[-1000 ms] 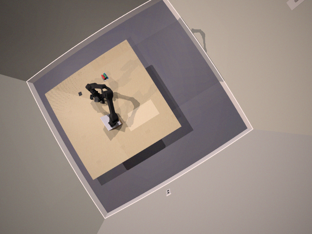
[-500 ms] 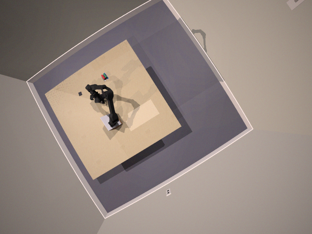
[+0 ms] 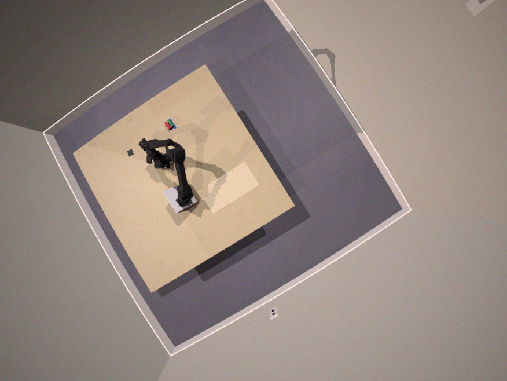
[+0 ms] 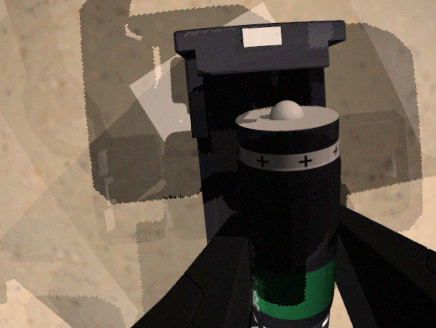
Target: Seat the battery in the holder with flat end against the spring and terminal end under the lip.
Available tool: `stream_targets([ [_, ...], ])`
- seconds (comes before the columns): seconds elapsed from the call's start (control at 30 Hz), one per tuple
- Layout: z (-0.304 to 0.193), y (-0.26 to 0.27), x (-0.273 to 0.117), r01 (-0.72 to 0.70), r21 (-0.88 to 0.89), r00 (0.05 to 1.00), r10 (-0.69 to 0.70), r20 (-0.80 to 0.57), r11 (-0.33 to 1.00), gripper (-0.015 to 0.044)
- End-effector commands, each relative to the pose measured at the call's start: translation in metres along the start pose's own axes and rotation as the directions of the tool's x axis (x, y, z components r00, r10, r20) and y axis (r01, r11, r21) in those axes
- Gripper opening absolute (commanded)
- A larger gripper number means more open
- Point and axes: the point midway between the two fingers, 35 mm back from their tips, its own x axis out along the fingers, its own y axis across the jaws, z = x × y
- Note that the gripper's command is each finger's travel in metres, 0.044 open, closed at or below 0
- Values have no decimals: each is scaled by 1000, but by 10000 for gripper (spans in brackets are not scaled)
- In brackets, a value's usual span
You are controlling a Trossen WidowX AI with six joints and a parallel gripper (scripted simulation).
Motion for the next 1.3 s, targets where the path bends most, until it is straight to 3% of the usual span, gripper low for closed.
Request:
stream_targets([
  [0.0,-3,2,3,-3,14,1000,4,-26,1000,78],
  [1.27,3,5,5,12,14,980,-9,-200,1000,78],
])
